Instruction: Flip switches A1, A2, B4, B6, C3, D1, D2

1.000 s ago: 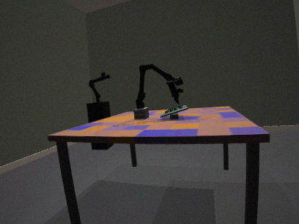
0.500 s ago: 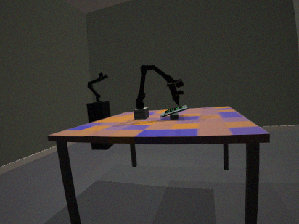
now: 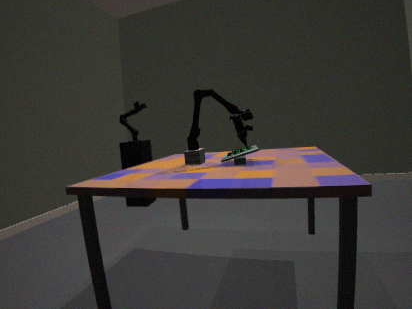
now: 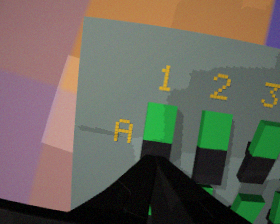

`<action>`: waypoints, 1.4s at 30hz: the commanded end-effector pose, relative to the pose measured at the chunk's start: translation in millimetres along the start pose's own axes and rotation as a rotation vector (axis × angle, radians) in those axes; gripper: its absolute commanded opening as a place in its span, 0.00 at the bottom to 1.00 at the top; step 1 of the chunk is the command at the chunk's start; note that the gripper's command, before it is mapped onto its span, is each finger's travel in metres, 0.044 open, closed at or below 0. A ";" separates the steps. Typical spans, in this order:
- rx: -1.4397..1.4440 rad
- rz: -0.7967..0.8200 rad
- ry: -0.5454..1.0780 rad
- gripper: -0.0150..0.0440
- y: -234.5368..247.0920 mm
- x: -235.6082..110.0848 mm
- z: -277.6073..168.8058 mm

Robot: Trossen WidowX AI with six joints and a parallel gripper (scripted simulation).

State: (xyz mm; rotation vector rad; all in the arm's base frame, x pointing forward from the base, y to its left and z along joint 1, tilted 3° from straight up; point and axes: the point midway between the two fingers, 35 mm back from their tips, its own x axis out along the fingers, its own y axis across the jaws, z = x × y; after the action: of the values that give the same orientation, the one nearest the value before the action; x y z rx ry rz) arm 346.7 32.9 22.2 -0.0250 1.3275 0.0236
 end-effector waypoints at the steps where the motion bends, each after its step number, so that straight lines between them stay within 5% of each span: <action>1: 0.002 -0.004 0.000 0.25 -0.6 0.4 -0.2; 42: 0.002 -0.004 0.000 0.25 -0.7 5.6 -0.4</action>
State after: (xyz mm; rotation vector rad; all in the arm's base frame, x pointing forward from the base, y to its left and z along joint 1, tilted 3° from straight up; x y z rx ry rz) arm 347.6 32.9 17.4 -0.0248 1.3278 0.0233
